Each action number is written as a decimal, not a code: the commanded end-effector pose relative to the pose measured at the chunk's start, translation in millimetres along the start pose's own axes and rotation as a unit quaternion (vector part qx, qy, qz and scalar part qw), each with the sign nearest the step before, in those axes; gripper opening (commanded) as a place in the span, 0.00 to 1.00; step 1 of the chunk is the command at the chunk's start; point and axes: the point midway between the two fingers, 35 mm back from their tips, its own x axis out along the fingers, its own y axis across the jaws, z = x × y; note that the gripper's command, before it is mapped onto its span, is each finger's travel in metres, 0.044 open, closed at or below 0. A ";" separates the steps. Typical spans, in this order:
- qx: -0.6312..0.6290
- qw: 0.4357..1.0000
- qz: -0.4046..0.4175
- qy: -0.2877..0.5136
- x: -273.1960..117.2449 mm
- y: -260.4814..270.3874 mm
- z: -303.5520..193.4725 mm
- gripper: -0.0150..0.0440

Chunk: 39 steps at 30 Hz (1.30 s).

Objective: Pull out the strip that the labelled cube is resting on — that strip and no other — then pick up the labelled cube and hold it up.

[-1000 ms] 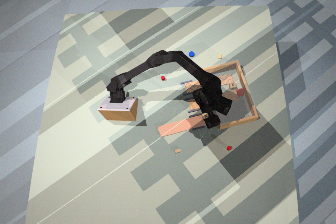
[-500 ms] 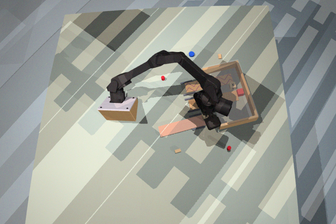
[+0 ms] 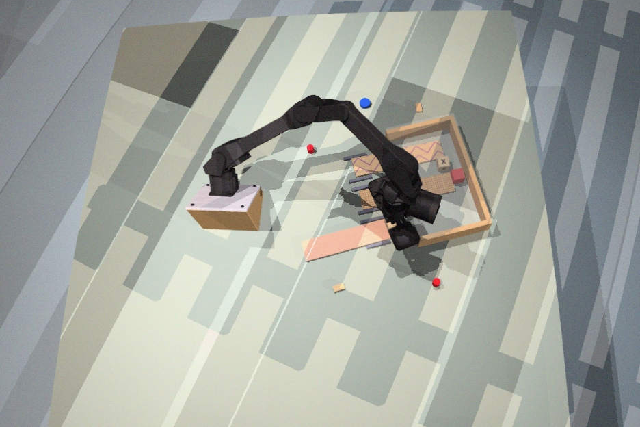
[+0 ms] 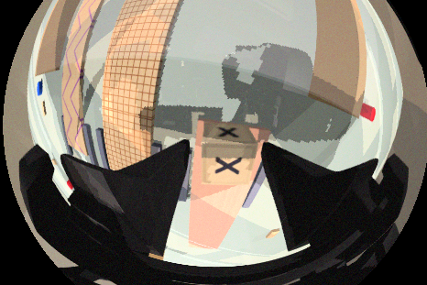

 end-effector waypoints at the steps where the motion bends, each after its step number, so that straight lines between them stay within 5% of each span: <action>1: 0.004 1.000 0.002 0.000 5.2 0.4 -1.6 0.68; 3: 0.004 1.000 0.002 0.000 5.2 0.4 -1.6 0.68; 7: 0.000 1.000 0.001 0.000 2.6 0.4 -0.2 0.50; 15: 0.000 1.000 0.001 0.000 2.6 0.4 -0.2 0.41; 19: 0.000 1.000 0.000 0.000 0.7 1.3 -2.1 0.25; 39: 0.005 1.000 0.002 0.002 -39.4 30.2 -52.6 0.25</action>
